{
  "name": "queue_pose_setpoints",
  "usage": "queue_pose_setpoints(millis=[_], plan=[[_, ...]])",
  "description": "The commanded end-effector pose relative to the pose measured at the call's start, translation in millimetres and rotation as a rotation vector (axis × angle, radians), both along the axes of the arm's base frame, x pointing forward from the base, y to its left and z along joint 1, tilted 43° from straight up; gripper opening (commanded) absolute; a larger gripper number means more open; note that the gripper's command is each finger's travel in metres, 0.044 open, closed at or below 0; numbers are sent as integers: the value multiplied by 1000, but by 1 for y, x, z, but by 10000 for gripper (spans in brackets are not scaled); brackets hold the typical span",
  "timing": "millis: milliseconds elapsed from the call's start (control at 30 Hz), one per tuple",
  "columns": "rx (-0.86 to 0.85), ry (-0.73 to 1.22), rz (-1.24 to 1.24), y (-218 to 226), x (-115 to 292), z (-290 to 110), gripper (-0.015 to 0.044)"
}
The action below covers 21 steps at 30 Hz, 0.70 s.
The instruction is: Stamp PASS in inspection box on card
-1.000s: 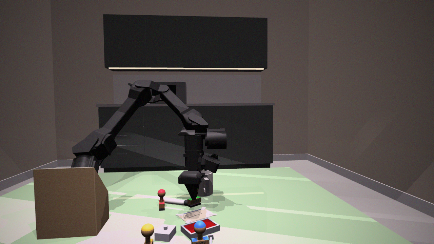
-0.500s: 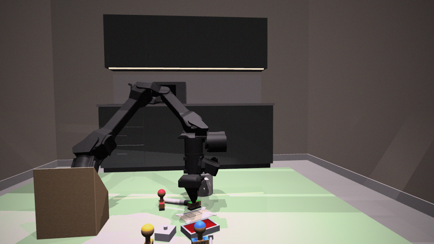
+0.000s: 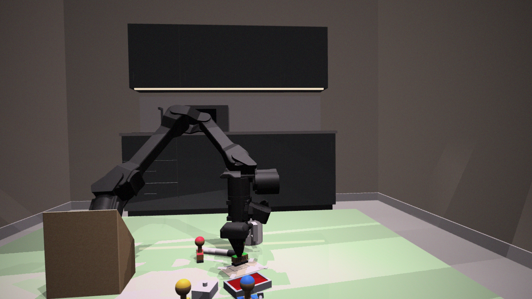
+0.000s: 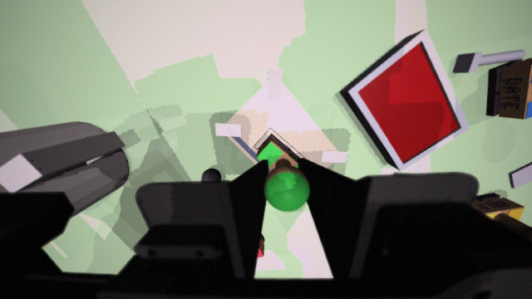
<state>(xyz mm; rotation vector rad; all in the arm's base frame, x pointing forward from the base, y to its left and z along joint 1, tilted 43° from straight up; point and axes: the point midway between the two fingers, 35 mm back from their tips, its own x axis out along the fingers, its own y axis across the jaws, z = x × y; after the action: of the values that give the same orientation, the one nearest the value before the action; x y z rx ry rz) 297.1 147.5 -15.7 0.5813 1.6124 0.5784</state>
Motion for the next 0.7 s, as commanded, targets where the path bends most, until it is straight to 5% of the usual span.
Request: queue_pose_setpoints(millis=[0,667], plan=[[5,5,-3,3,-2,-2,0],[5,5,-3,7,-3,-6,0]])
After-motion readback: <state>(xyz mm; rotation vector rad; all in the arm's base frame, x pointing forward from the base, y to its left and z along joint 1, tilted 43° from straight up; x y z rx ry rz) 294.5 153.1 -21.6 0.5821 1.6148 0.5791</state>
